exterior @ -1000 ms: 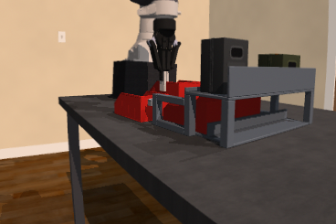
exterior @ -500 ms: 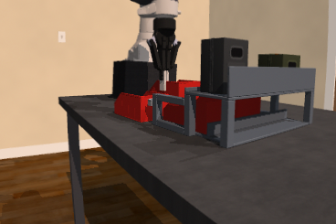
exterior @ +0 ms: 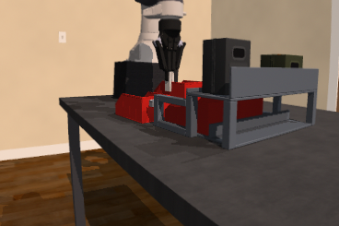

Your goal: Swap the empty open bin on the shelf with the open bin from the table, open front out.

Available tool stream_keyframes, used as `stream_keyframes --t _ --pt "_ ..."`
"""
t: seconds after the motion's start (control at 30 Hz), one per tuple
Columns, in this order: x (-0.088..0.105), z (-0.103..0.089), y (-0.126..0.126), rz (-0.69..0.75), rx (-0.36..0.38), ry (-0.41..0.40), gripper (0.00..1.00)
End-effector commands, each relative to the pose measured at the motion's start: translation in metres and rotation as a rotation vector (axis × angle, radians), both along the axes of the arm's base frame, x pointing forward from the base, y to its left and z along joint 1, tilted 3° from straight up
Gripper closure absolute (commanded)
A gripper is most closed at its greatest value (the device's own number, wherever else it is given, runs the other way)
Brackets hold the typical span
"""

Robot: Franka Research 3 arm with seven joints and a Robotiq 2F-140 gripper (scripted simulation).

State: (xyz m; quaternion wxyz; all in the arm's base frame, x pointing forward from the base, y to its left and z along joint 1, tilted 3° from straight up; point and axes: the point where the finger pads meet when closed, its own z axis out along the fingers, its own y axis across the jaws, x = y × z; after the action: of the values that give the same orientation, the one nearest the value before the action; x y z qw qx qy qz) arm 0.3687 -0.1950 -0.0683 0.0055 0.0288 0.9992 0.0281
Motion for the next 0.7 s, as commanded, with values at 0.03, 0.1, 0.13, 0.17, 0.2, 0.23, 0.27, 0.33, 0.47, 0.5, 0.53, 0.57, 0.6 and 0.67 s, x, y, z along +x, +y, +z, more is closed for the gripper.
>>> stream_keyframes --t 0.03,0.1,0.13,0.17,0.2,0.23,0.27,0.33,0.47,0.5,0.53,0.57,0.6,0.67 --pt "0.002 0.002 0.026 -0.020 -0.004 -0.003 1.00" --pt "0.002 0.002 0.035 -0.021 -0.004 -0.003 1.00" --pt "0.002 0.003 0.045 -0.021 -0.004 -0.003 1.00" --pt "0.002 0.003 0.054 -0.022 -0.004 -0.003 1.00" --pt "0.002 0.003 0.064 -0.022 -0.004 -0.003 1.00" --pt "0.002 0.003 0.073 -0.022 -0.004 -0.003 1.00" --pt "0.002 0.003 0.081 -0.023 -0.004 -0.003 1.00" --pt "0.002 0.004 0.095 -0.023 -0.004 -0.003 1.00" --pt "0.002 0.004 0.111 -0.024 -0.004 -0.002 1.00" --pt "0.002 0.004 0.112 -0.024 -0.004 -0.002 1.00" --pt "0.002 0.004 0.113 -0.024 -0.004 -0.002 1.00" --pt "0.002 0.004 0.114 -0.024 -0.004 -0.002 1.00" --pt "0.002 0.004 0.114 -0.024 -0.004 -0.002 1.00" --pt "0.002 0.004 0.114 -0.024 -0.004 -0.002 1.00"
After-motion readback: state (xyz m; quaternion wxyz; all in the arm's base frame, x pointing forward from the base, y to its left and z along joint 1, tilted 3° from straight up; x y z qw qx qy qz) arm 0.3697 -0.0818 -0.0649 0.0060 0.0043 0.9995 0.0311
